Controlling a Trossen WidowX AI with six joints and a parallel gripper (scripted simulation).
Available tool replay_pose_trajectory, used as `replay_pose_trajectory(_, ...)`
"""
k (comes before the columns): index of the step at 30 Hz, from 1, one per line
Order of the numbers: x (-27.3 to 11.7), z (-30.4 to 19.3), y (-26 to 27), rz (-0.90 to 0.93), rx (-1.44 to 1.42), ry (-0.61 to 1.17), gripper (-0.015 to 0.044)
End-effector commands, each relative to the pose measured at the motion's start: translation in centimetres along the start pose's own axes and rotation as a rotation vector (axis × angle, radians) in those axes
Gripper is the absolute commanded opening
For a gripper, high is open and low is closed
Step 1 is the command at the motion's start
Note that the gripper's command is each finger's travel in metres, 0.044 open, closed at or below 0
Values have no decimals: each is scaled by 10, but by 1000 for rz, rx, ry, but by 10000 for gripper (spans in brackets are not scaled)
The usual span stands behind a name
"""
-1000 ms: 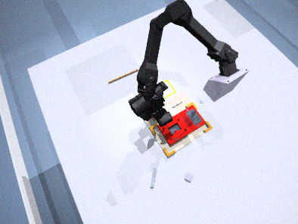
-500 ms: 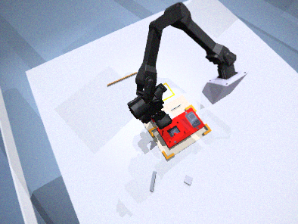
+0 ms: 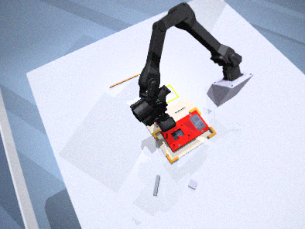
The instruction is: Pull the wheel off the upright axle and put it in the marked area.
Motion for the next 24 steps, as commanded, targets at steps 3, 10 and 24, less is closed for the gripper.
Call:
replay_pose_trajectory(3,-7,0,1,-2,-5,-6,0)
replay_pose_trajectory(10,-9,0,1,-2,-6,-6,0)
replay_pose_trajectory(24,-14,0,1,-3,-7,-8,0)
Point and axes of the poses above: the point midway between the two fingers, 35 mm back from their tips, its own x axis out along the fingers, its own y axis across the jaws, z = x × y, the point moved 1 cm from there along -x, back along the fingers, and after that the axes turned 15 degrees about -x, right-handed, at the moved point
